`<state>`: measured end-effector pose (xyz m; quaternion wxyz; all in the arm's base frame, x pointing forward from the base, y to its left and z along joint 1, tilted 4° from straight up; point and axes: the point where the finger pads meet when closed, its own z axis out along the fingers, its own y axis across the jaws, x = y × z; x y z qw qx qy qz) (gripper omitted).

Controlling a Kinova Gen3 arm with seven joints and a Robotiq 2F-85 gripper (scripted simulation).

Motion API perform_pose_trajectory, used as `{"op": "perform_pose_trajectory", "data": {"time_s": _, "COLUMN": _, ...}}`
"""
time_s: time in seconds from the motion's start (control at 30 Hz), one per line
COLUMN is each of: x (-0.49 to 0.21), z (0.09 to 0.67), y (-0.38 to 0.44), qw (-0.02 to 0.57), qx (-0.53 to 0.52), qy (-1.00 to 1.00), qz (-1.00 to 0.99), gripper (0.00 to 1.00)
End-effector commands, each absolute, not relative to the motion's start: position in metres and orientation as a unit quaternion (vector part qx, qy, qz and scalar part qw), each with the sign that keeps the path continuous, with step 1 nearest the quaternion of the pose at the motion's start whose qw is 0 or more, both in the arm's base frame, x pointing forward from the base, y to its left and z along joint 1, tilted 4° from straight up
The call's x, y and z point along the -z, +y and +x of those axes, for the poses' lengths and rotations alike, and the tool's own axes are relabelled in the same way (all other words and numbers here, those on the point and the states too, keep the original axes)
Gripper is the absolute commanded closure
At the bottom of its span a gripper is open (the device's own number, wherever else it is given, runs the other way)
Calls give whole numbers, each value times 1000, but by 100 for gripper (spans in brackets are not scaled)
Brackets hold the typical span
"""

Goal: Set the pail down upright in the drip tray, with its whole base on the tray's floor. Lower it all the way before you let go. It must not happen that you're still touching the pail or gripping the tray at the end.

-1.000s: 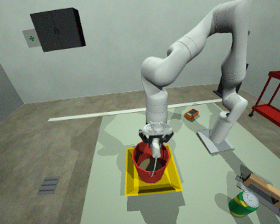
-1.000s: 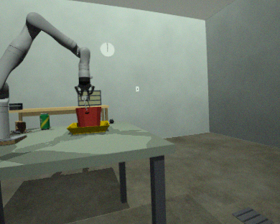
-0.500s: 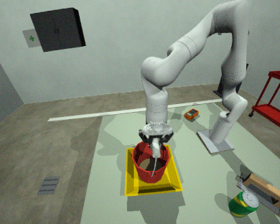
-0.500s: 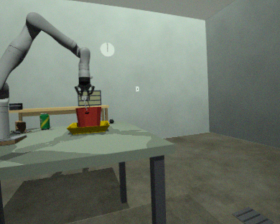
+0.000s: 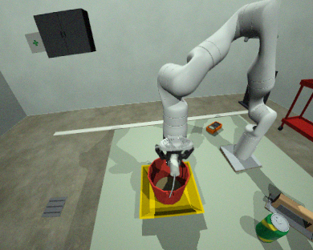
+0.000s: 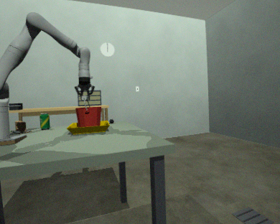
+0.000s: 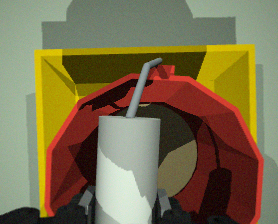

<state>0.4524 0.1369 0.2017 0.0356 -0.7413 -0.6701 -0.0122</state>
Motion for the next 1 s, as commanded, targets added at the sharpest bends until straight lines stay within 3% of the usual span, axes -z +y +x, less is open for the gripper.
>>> {"op": "perform_pose_trajectory", "data": {"time_s": 0.0, "x": -203, "z": 453, "y": 137, "qw": 35, "qx": 13, "qy": -670, "qz": -741, "gripper": 90}}
{"op": "perform_pose_trajectory", "data": {"time_s": 0.23, "x": -203, "z": 453, "y": 137, "qw": 35, "qx": 13, "qy": -670, "qz": -741, "gripper": 90}}
{"op": "perform_pose_trajectory", "data": {"time_s": 0.27, "x": -203, "z": 453, "y": 137, "qw": 35, "qx": 13, "qy": -670, "qz": -741, "gripper": 0}}
{"op": "perform_pose_trajectory", "data": {"time_s": 0.97, "x": -203, "z": 453, "y": 137, "qw": 35, "qx": 13, "qy": -670, "qz": -741, "gripper": 0}}
